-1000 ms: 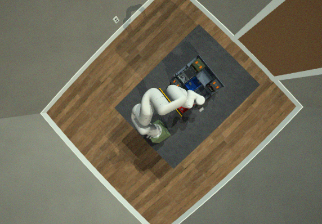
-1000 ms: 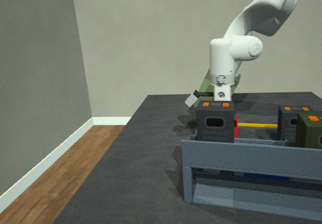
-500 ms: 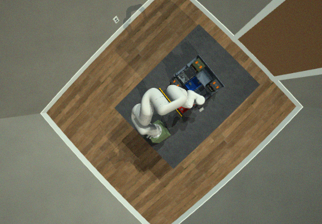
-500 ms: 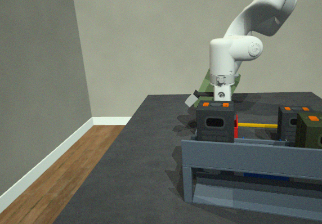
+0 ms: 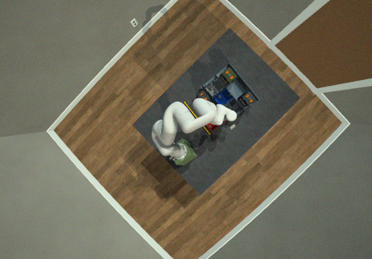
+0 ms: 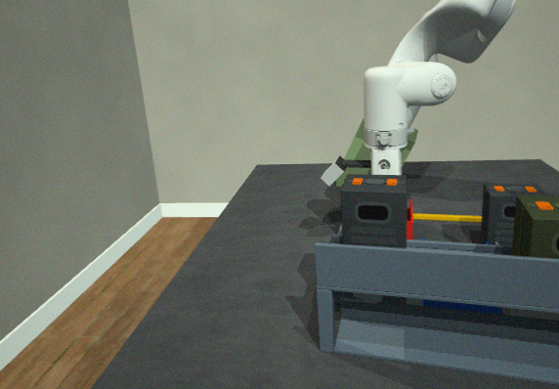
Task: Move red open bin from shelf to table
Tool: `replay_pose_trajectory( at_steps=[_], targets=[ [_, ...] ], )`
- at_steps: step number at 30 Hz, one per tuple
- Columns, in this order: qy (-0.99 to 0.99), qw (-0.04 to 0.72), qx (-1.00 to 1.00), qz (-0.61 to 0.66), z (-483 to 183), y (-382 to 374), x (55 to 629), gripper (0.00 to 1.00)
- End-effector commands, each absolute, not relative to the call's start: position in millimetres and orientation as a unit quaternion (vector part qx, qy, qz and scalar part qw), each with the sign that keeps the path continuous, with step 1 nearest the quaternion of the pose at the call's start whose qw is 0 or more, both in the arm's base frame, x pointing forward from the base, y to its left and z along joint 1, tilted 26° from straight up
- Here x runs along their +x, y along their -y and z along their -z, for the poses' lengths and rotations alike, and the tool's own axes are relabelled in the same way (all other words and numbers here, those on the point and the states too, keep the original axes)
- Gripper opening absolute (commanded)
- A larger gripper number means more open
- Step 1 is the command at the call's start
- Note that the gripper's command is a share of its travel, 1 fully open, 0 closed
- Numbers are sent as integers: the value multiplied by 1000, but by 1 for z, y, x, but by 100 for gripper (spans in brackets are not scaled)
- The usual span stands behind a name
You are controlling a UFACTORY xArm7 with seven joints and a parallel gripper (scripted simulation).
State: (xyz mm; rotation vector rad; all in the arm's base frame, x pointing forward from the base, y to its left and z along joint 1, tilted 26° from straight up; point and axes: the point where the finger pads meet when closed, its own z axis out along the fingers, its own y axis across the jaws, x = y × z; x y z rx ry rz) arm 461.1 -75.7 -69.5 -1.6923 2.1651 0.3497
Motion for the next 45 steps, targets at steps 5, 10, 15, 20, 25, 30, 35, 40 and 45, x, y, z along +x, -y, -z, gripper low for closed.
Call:
replay_pose_trajectory(
  at_steps=[5,10,15,20,25,30,35,40,45],
  targets=[
    [-769,185,-600,-122,68,78,462,33],
    [-769,185,-600,-122,68,78,462,33],
    [-769,185,-600,-122,68,78,462,33],
    [-769,185,-600,-122,68,78,462,33],
    [-769,185,-600,-122,49,87,459,33],
    [-769,185,-600,-122,19,100,455,33],
    [-769,185,-600,-122,19,100,455,33],
    [-769,185,-600,-122,19,100,455,33],
    [-769,185,-600,-122,-4,111,451,33]
  ],
)
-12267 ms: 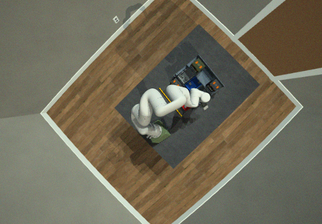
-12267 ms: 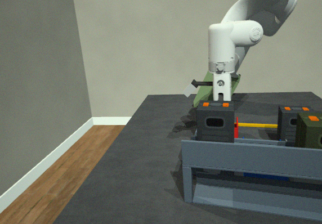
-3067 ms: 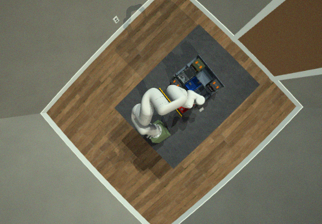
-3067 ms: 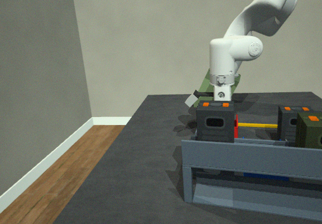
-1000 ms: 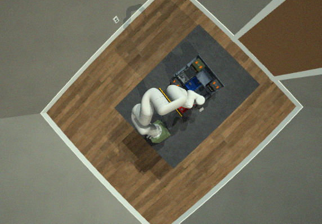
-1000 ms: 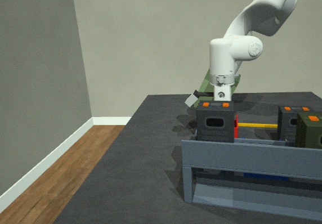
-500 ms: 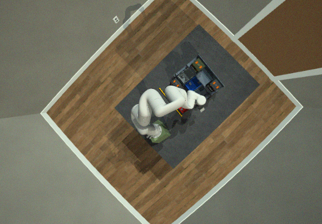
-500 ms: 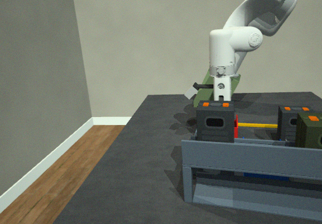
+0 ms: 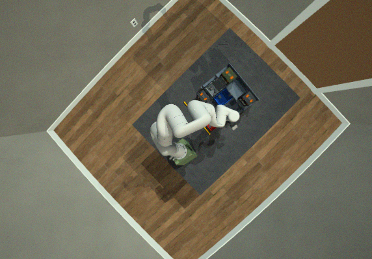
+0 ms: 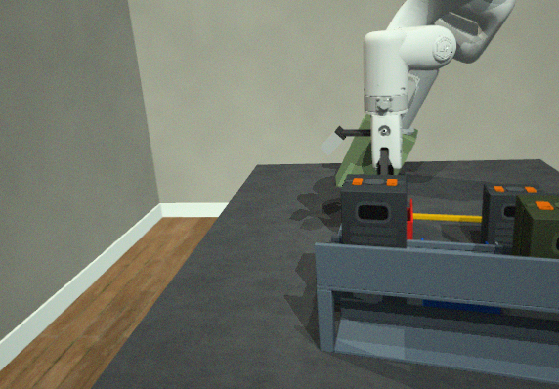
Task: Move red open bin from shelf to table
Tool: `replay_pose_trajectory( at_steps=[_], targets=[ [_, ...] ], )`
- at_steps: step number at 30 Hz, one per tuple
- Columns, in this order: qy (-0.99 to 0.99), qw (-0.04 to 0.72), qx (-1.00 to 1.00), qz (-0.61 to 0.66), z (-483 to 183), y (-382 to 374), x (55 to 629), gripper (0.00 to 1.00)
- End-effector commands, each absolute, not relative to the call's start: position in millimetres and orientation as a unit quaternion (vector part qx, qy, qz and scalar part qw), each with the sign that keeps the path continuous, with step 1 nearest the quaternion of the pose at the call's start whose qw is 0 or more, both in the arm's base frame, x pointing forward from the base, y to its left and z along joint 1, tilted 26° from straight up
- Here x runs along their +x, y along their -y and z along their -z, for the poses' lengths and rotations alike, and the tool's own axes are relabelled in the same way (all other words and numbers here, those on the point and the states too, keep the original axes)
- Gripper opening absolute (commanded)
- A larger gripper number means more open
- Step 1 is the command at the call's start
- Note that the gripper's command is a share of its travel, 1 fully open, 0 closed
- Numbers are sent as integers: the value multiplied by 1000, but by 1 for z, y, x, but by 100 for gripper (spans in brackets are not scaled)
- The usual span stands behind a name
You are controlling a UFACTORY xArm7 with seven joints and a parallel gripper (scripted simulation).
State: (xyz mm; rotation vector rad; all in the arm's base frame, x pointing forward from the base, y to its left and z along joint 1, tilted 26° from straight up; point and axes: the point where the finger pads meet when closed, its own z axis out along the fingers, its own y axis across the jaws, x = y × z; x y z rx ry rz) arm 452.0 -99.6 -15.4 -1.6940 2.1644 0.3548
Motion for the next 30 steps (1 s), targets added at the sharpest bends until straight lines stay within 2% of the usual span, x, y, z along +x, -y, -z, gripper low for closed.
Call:
replay_pose_trajectory(
  at_steps=[1,30],
  targets=[
    [-769,185,-600,-122,-4,111,451,33],
    [-769,185,-600,-122,6,106,453,33]
  ],
)
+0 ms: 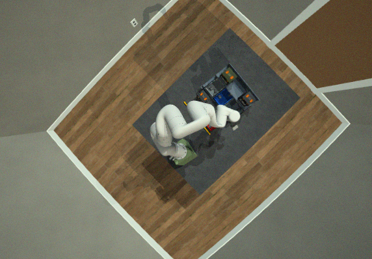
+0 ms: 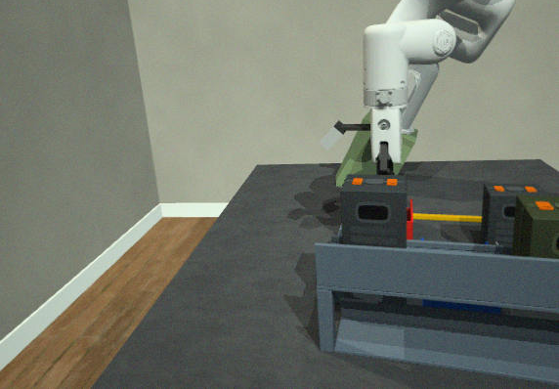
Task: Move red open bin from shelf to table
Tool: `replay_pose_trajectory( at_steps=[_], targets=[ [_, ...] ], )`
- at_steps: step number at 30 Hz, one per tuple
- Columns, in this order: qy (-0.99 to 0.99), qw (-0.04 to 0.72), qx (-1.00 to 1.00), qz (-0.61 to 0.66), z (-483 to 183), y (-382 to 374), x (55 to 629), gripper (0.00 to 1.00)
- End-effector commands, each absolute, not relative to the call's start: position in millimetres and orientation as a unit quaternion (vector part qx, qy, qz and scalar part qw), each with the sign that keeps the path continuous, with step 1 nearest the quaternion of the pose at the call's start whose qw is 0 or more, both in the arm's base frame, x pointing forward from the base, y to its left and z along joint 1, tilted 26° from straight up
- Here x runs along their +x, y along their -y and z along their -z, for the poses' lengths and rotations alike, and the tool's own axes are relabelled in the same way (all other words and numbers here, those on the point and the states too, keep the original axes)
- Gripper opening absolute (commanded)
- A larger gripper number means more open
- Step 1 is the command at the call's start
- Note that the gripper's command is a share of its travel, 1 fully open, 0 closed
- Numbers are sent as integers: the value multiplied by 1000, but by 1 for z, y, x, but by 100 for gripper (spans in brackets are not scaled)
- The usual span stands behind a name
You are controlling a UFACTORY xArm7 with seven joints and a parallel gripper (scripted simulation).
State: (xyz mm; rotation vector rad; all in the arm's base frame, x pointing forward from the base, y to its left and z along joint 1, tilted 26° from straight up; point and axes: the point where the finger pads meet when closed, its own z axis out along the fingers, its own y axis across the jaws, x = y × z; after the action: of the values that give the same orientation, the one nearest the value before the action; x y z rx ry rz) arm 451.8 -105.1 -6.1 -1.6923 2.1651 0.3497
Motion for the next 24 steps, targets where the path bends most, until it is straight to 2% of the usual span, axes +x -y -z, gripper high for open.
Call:
replay_pose_trajectory(
  at_steps=[1,24],
  targets=[
    [-769,185,-600,-122,7,106,453,33],
    [-769,185,-600,-122,12,103,454,33]
  ],
)
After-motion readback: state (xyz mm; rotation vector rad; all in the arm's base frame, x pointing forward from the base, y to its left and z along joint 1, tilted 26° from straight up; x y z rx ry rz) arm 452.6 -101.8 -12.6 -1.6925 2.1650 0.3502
